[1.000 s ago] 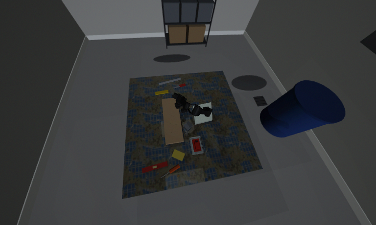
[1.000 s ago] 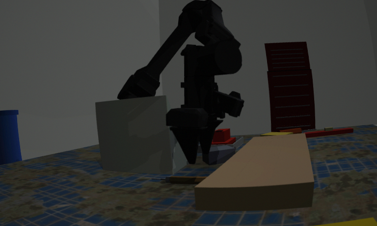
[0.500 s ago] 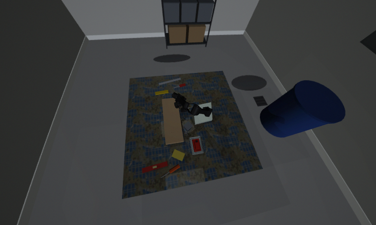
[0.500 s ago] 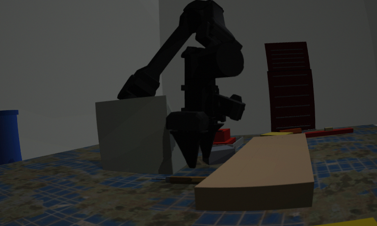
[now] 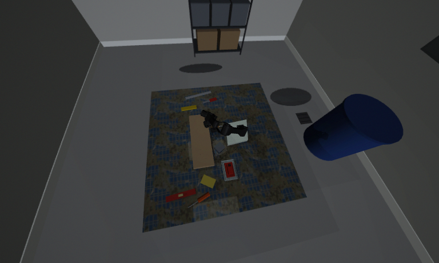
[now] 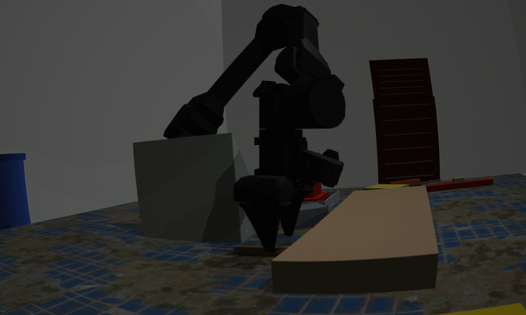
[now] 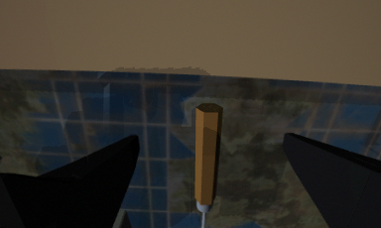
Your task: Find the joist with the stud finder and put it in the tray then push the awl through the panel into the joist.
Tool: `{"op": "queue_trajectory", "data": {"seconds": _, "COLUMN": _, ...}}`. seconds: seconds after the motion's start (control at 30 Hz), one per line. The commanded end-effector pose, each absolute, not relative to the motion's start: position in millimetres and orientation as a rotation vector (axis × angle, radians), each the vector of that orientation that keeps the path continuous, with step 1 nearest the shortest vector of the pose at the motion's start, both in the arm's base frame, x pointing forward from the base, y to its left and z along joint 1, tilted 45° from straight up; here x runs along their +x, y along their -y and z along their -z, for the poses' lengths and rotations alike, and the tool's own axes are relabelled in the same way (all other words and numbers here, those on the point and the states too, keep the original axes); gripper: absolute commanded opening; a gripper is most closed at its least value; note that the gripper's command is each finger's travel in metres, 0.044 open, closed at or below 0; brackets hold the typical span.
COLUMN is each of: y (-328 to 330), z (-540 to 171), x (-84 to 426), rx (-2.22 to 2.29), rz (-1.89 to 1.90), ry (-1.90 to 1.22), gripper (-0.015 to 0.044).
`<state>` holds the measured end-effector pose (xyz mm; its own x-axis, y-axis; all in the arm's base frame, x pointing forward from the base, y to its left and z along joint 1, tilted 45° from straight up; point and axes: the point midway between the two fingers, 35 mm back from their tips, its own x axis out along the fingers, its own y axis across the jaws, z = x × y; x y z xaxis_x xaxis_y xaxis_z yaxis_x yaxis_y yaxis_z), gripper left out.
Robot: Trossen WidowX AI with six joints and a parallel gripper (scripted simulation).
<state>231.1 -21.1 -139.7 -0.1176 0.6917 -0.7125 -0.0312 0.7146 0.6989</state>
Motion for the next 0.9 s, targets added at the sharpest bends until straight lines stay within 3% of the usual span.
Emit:
{"op": "queue_trajectory", "data": {"seconds": 0.0, "y": 15.8, "z": 143.5, "x": 230.1, "rx": 0.563, "rz": -0.670, "ry": -1.582, "gripper": 0.0440}}
{"op": "queue_trajectory", "data": {"seconds": 0.3, "y": 7.0, "z": 151.6, "x": 228.7, "rx": 0.564, "rz": -0.671, "ry": -1.582, "gripper": 0.0440}}
{"op": "queue_trajectory", "data": {"seconds": 0.77, "y": 7.0, "z": 151.6, "x": 228.7, "rx": 0.564, "rz": -0.671, "ry": -1.582, "gripper": 0.0072}}
{"op": "queue_trajectory", "data": {"seconds": 0.87, "y": 7.0, "z": 151.6, "x": 228.7, "rx": 0.564, "rz": -0.671, "ry": -1.582, "gripper": 0.0053}}
